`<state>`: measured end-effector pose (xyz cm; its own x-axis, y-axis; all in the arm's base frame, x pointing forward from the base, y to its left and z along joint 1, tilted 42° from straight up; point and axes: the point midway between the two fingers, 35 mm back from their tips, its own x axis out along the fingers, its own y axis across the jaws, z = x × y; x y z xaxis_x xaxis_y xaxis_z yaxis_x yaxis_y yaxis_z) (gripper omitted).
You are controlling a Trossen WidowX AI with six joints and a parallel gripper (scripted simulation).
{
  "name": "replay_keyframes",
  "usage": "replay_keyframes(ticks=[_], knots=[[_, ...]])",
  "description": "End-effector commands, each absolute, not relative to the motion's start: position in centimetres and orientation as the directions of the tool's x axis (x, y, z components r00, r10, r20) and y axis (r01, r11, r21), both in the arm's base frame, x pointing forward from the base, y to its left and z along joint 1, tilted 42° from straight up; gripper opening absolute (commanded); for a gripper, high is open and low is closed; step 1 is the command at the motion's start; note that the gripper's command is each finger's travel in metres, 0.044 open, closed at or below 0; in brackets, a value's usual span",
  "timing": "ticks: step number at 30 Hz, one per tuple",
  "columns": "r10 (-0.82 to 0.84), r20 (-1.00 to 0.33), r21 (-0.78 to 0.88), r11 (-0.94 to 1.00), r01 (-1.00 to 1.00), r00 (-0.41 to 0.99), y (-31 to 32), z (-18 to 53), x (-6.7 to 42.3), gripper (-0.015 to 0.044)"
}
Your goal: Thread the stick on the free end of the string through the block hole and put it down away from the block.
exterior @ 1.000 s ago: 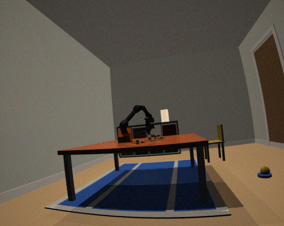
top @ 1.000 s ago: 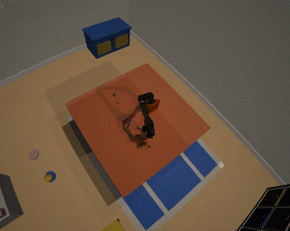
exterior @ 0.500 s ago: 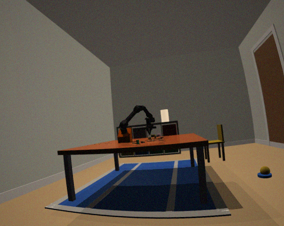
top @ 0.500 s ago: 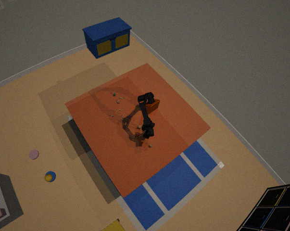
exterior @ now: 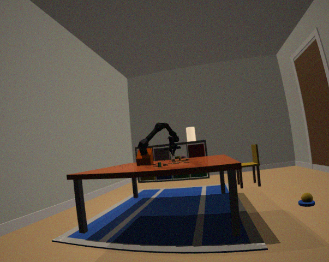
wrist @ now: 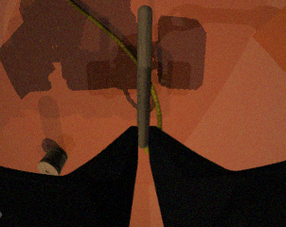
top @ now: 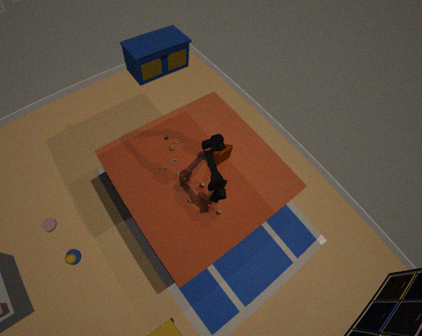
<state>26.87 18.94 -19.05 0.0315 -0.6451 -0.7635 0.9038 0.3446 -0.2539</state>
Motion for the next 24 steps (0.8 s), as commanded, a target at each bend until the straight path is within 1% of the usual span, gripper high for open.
replay_keyframes(ticks=[1,24], knots=[[-0.644,-0.765,-0.255,0.341,0.905,0.027,19.3,-19.4,26.6,0.0],[-0.641,-0.767,-0.255,0.342,0.905,0.026,21.5,-21.2,25.4,0.0]])
